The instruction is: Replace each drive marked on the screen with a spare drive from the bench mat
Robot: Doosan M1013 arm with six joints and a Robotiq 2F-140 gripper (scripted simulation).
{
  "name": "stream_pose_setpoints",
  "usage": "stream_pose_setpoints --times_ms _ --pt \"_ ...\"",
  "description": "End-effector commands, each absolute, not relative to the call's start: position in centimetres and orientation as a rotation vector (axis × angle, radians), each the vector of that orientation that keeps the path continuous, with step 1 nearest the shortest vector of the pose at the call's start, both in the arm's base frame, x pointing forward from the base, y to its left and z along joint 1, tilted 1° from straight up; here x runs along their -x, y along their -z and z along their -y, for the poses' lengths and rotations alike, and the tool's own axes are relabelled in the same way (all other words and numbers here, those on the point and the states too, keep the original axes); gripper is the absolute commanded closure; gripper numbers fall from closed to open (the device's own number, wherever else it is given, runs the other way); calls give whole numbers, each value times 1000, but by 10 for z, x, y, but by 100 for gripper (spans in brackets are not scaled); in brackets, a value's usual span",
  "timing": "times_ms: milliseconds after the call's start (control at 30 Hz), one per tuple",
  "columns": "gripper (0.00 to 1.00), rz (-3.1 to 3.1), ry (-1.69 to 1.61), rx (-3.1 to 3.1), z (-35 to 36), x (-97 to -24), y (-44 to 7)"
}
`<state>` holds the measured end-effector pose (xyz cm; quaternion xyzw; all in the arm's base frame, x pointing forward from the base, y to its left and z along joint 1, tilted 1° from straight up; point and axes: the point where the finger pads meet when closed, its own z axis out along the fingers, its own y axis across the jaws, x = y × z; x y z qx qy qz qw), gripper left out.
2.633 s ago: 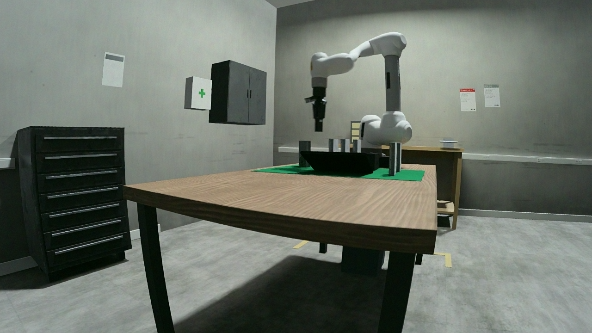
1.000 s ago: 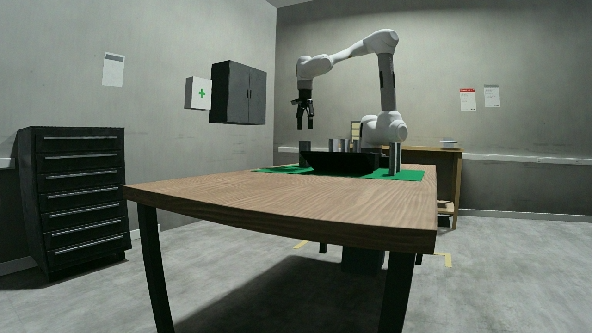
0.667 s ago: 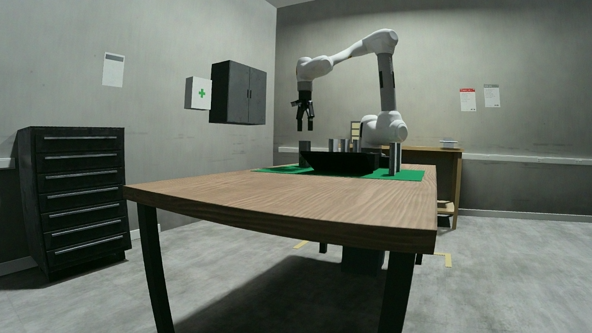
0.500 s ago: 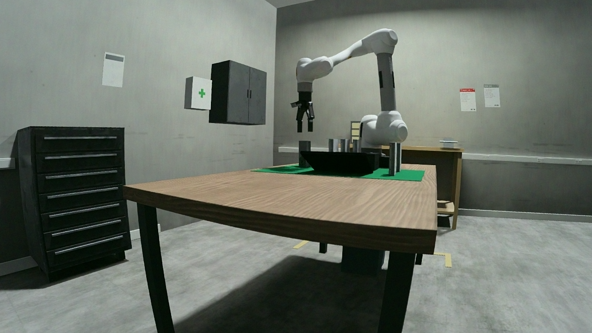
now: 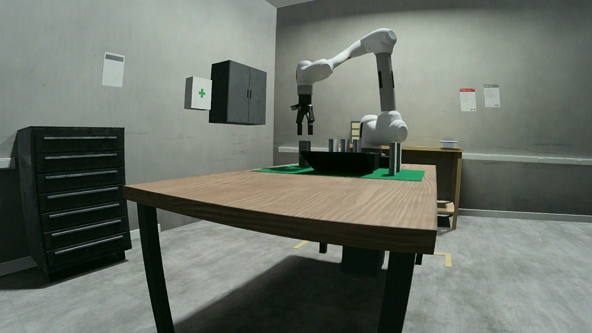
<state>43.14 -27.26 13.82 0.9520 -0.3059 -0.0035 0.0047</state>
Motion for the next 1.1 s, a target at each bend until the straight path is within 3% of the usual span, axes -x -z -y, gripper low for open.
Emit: stream_pose_setpoints --times_ms 0,1067 --pt "11 958 9 -2982 273 -432 -136" --pt "11 958 9 -2982 273 -432 -130"
